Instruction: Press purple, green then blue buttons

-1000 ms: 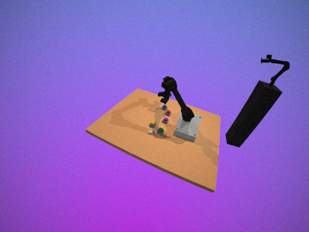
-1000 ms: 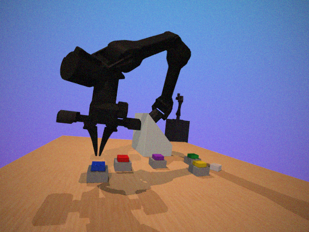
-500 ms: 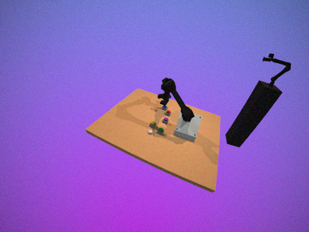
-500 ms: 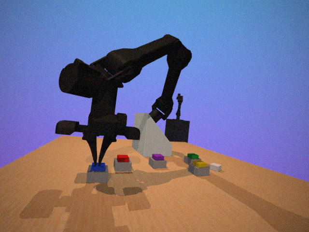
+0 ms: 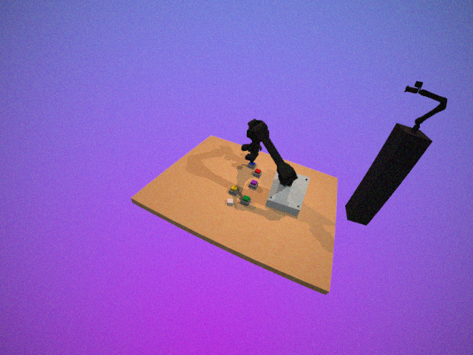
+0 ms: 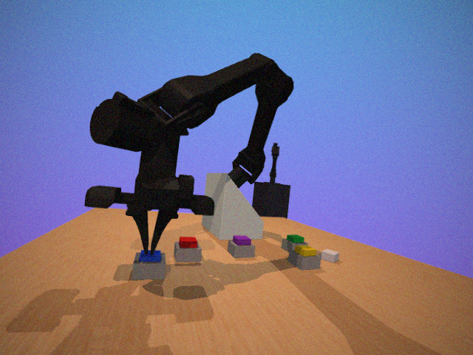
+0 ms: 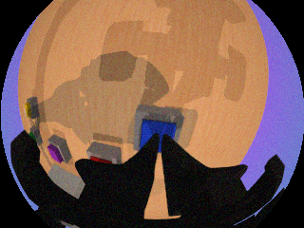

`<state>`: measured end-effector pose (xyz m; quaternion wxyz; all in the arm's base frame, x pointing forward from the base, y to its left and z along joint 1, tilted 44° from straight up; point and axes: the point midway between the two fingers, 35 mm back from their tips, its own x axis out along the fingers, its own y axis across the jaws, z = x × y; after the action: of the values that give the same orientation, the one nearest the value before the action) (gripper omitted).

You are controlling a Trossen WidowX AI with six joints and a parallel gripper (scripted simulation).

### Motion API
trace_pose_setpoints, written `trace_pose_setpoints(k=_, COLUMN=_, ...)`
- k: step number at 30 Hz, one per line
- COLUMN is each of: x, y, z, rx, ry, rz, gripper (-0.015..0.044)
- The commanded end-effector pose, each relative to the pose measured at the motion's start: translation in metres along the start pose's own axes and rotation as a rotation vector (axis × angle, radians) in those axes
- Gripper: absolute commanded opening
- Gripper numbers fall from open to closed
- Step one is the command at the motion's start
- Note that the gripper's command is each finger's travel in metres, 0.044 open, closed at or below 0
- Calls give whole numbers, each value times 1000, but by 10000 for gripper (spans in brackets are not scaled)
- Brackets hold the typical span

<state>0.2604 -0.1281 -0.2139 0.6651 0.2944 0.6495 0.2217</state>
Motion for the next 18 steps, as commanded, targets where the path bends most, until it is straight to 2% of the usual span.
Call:
trace_pose_setpoints(k=1, x=2, y=2, z=-2, rx=6, ry=3, rz=9, gripper=20)
trace_pose_setpoints(k=4, x=2, y=2, z=-2, rx=6, ry=3, rz=9, gripper=20)
trace_pose_setpoints(k=8, x=-32, y=1, z=-2, rx=7, ry=3, rz=7, gripper=20)
trace_pose_setpoints(k=12, x=-32, y=1, z=-2, rx=7, ry=3, rz=7, gripper=20)
trace_pose_setpoints(k=14, x=-37, y=10, z=5, rx=9, ry=3, rz=0, gripper=72)
trace_pose_setpoints(k=18, x=-60, y=68, z=35, rx=18, ry=2, rz=-31, gripper=178)
